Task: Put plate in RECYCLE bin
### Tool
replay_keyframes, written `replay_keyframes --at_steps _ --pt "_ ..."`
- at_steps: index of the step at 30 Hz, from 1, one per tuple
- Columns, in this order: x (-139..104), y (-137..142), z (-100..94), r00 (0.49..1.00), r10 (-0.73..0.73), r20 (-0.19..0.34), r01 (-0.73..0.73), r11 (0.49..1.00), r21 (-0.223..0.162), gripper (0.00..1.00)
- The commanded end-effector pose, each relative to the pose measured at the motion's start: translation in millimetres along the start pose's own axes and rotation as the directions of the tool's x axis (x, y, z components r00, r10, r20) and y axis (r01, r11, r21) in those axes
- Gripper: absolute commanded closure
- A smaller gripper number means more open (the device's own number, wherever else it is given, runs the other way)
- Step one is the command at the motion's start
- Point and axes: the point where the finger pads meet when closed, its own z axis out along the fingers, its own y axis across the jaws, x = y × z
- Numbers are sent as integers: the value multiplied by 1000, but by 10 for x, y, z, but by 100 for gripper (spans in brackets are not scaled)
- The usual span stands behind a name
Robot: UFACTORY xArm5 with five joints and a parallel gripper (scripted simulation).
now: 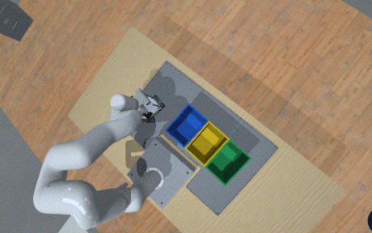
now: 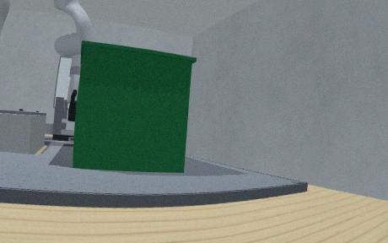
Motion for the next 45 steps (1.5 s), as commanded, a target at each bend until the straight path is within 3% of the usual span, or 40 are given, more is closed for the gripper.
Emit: replay_keyframes --at_steps 1,45 --pt "7 -12 -86 1000 0 -2 0 1000 3 100" --pt "6 -12 -721 1000 0 -2 0 1000 3 100"
